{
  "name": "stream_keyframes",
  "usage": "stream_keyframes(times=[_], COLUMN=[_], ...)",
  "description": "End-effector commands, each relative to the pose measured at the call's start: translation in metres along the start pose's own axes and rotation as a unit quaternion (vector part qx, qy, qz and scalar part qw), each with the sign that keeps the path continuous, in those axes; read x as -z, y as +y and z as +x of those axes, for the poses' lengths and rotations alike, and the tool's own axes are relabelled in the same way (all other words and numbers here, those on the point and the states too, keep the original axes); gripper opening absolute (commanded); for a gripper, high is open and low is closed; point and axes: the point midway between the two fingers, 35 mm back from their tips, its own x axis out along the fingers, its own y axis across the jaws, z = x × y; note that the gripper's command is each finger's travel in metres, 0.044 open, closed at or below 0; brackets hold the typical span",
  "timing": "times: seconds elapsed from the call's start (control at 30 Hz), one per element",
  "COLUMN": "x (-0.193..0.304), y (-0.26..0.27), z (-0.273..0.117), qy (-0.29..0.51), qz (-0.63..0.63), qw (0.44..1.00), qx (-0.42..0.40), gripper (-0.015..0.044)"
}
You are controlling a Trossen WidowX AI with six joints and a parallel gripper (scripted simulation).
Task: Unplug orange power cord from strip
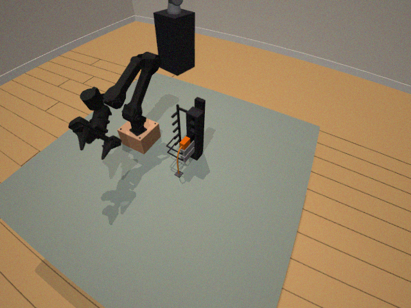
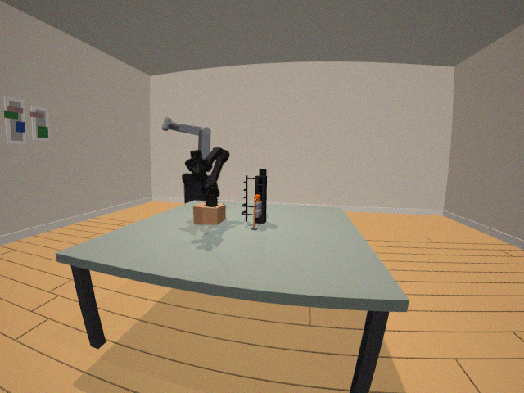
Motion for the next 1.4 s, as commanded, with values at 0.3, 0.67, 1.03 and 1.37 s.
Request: stream_keyframes(times=[0.3,0.67,1.03,1.37], x=[0.067,0.157,0.203,0.203], y=[-0.066,-0.169,-0.223,-0.223], z=[0.042,0.014,-0.059,-0.058], qy=[0.031,0.087,0.134,0.134], qz=[-0.077,-0.305,-0.527,-0.527], qw=[0.970,0.809,0.577,0.577], qx=[0.230,0.495,0.610,0.610], gripper=[0.0160,0.0160,0.0160,0.0160])
